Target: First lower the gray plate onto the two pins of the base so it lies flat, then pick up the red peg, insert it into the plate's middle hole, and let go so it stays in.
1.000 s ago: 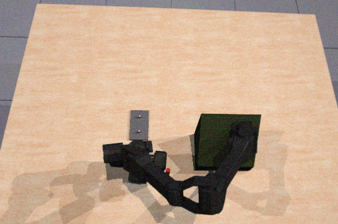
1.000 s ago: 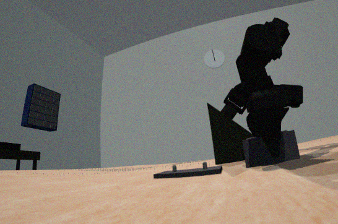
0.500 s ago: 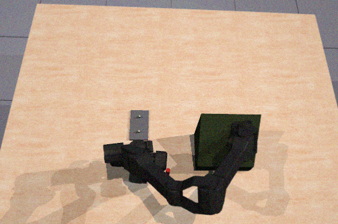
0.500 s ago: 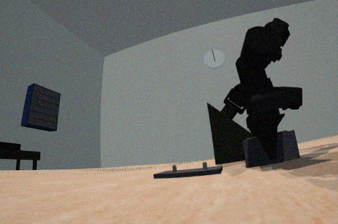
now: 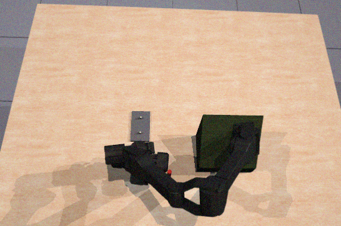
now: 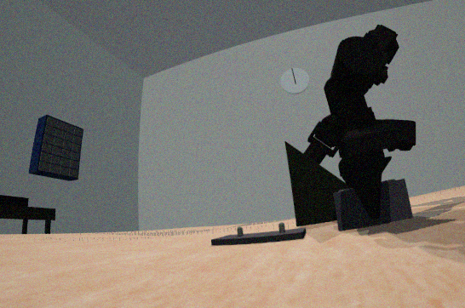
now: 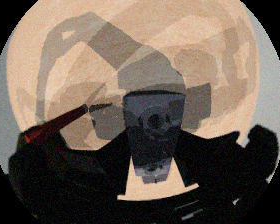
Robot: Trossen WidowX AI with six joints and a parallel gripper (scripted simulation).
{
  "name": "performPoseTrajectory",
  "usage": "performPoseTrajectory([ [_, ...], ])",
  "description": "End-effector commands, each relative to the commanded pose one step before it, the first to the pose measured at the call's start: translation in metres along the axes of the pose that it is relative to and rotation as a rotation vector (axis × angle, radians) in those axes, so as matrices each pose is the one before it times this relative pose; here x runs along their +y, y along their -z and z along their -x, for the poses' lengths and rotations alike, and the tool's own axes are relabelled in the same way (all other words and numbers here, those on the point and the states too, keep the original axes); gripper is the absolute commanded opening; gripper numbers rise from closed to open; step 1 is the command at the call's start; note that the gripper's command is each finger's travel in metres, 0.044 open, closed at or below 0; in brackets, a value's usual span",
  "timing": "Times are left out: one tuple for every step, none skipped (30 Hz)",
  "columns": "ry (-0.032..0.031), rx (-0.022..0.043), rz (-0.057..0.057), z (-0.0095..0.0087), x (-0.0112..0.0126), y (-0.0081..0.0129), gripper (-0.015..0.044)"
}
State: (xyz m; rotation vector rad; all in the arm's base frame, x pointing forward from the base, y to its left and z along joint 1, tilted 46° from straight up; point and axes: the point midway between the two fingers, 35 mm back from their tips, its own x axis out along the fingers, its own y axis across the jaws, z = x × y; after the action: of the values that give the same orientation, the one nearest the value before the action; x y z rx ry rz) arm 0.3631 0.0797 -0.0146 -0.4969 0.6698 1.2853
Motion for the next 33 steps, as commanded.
performPoseTrajectory([
  [0.00019,0.00227,-0.0067,0.00422,-0.00041,0.00095,0.0],
  [0.00023,0.00102,0.0,0.00303,-0.0004,0.00029,0.0],
  [0.00021,0.00098,0.0,0.00304,-0.00037,0.00029,0.0],
  [0.00019,0.00094,0.0,0.00305,-0.00034,0.00028,0.0],
  [0.00017,0.00089,0.0,0.00306,-0.00031,0.00027,0.0],
  [0.00015,0.00085,0.0,0.00307,-0.00027,0.00027,0.0],
  [0.00014,0.00081,0.0,0.00308,-0.00024,0.00026,0.0],
  [0.00012,0.00077,0.0,0.00309,-0.0002,0.00025,0.0],
  [0.0001,0.00072,0.0,0.0031,-0.00017,0.00024,0.0],
  [0.00009,0.00068,0.0,0.00311,-0.00014,0.00024,0.0],
  [0.00007,0.00064,0.0,0.00311,-0.0001,0.00023,0.0],
  [0.00006,0.00059,0.0,0.00312,-0.00007,0.00022,0.0],
  [0.00004,0.00055,0.0,0.00313,-0.00004,0.00021,0.0],
  [0.00003,0.00051,0.0,0.00313,0.0,0.0002,0.0],
  [0.00002,0.00046,0.0,0.00314,0.00003,0.00019,0.0],
  [0.00001,0.00042,0.0,0.00315,0.00006,0.00018,0.0],
  [-0.00001,0.00037,0.0,0.00315,0.0001,0.00016,0.0],
  [-0.00002,0.00033,0.0,0.00316,0.00013,0.00015,0.0],
  [-0.00003,0.00028,0.0,0.00316,0.00017,0.00014,0.0],
  [-0.00004,0.00024,0.0,0.00317,0.0002,0.00013,0.0],
  [-0.00004,0.00019,0.0,0.00317,0.00023,0.00012,0.0],
  [-0.00005,0.00015,0.0,0.00317,0.00027,0.0001,0.0],
  [-0.00006,0.0001,0.0,0.00318,0.0003,0.00009,0.0],
  [-0.00007,0.00005,0.0,0.00318,0.00033,0.00008,0.0],
  [-0.00007,0.00001,0.0,0.00318,0.00037,0.00006,0.0],
  [-0.00008,-0.00004,0.0,0.00318,0.0004,0.00005,0.0],
  [-0.00009,-0.00008,0.0,0.00319,0.00043,0.00003,0.0],
  [-0.00009,-0.00013,0.0,0.00319,0.00046,0.00002,0.0],
  [-0.00009,-0.00018,0.0,0.00319,0.0005,0.0,0.0],
  [-0.0001,-0.00022,0.0,0.00319,0.00053,-0.00001,0.0],
  [-0.0001,-0.00027,0.0,0.00319,0.00056,-0.00003,0.0],
  [-0.0001,-0.00032,0.0,0.00319,0.0006,-0.00005,0.0],
  [-0.0001,-0.00036,0.0,0.00319,0.00063,-0.00007,0.0],
])
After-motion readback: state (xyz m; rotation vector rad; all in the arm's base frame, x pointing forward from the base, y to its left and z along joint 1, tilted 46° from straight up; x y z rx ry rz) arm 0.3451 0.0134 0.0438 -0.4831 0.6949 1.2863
